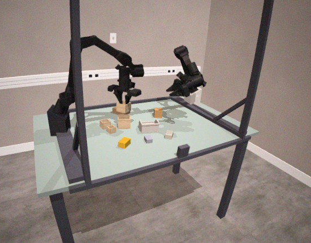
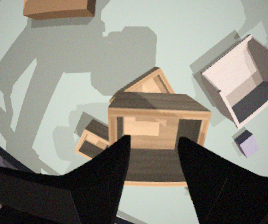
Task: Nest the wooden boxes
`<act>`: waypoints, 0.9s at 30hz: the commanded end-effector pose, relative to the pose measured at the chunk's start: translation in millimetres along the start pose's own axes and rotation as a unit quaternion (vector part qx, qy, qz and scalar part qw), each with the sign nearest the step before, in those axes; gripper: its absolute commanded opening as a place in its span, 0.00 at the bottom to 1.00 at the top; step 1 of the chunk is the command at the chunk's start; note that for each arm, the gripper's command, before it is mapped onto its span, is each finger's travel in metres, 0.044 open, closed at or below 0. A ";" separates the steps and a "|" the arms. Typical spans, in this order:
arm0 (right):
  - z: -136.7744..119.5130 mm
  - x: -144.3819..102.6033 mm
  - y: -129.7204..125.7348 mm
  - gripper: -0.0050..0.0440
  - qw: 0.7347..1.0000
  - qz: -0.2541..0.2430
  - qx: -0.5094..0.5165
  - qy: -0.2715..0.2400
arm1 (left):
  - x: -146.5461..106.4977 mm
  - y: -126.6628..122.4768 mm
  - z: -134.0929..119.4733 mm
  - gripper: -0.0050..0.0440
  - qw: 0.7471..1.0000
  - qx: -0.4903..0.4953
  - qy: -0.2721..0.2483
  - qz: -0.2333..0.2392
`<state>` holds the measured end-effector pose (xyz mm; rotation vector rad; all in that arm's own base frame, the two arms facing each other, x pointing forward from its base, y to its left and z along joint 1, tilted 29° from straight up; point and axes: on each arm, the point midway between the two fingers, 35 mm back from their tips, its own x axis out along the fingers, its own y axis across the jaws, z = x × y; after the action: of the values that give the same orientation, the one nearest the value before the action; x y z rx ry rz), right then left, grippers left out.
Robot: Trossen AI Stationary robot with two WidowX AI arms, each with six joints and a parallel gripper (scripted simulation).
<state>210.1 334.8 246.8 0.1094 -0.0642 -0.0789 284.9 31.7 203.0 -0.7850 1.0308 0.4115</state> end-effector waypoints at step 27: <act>60.5 12.5 -0.9 0.92 0.999 -0.014 0.025 -0.020 | -7.3 -3.3 1.8 0.60 1.000 -0.016 -0.010 -0.008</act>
<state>219.1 327.7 299.5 0.1394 -0.0977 -0.1049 284.9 31.7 203.0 -0.7969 1.0290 0.4187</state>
